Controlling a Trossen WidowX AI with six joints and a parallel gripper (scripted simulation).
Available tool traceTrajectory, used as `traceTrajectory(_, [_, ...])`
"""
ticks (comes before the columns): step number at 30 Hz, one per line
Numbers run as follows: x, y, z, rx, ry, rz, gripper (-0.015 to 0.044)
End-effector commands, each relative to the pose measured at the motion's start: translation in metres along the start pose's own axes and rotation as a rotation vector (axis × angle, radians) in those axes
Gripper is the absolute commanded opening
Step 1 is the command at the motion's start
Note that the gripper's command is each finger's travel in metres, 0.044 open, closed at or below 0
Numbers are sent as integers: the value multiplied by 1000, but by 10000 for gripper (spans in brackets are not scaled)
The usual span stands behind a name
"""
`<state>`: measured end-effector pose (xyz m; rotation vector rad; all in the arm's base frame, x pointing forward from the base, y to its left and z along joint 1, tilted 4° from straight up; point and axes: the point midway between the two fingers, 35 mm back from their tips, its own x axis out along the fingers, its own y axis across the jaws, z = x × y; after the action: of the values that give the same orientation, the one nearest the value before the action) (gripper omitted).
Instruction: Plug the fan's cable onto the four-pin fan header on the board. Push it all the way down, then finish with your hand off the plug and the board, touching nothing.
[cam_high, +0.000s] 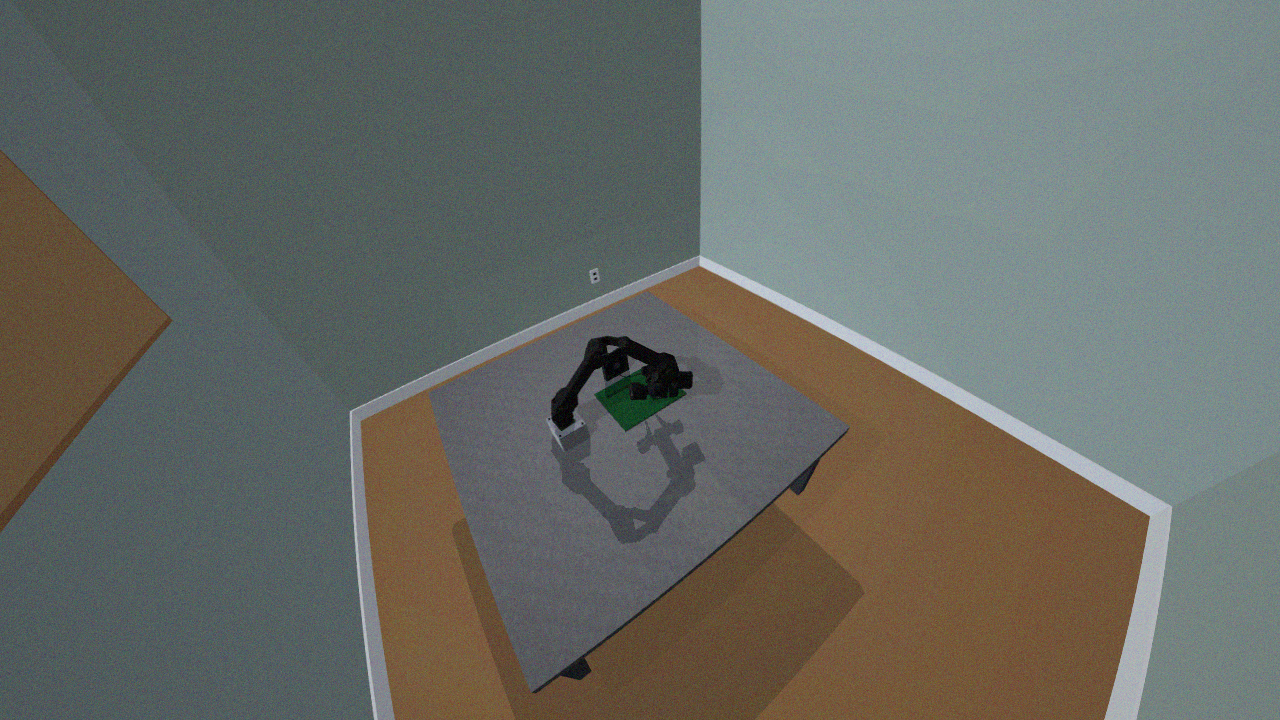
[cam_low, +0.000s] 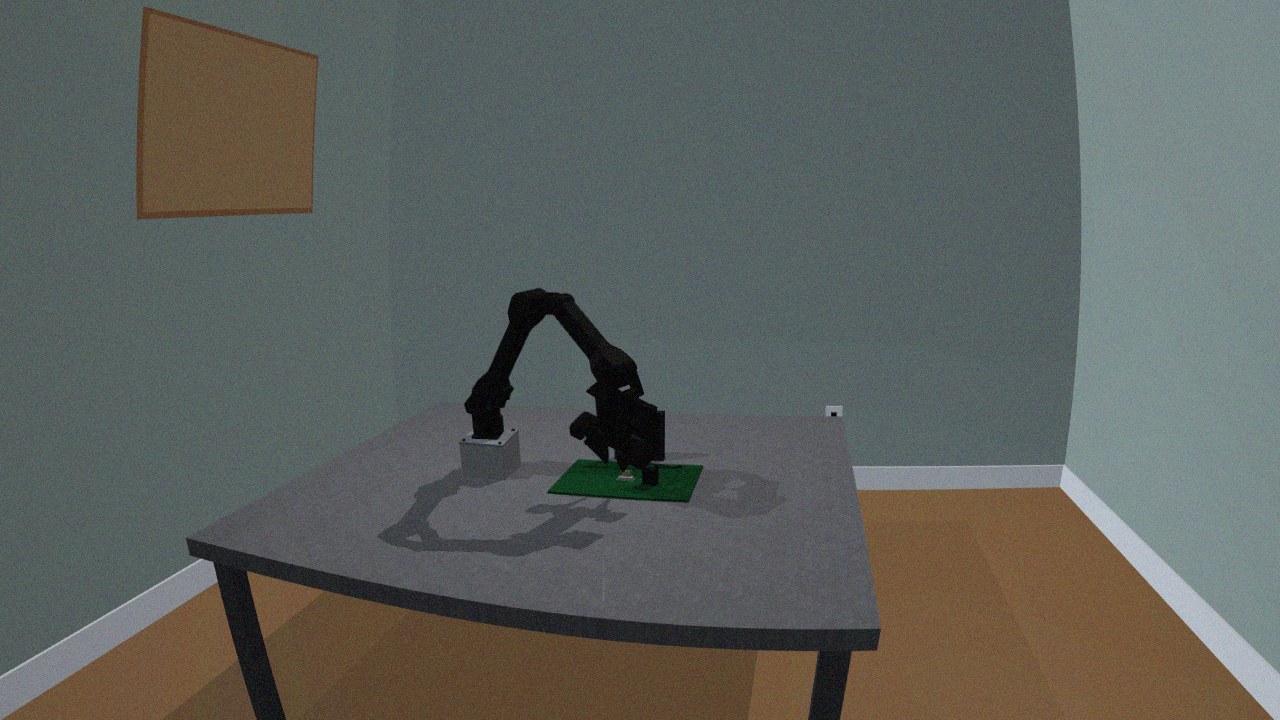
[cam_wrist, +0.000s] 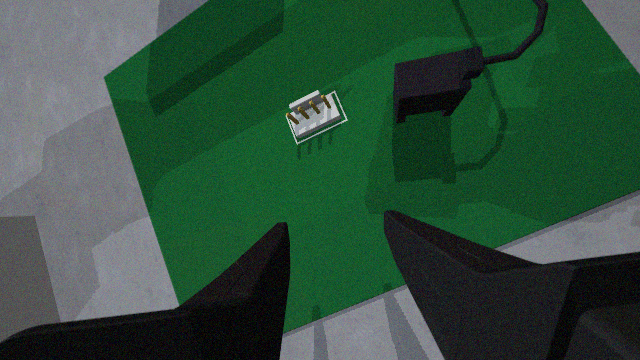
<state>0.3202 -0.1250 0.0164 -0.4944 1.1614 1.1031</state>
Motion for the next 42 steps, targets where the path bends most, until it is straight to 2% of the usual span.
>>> traceTrajectory(1, [-5,-3,2,39,113,-52,205])
traceTrajectory(17, [-32,-20,15,192,408,-323,205])
traceTrajectory(21, [-27,-19,13,171,381,-282,205])
traceTrajectory(25, [-28,-19,15,157,390,-287,310])
traceTrajectory(30, [-41,-19,45,-315,458,-192,440])
traceTrajectory(40, [-68,-5,115,-1409,561,80,440])
traceTrajectory(42, [-72,-2,124,-1549,568,122,440])
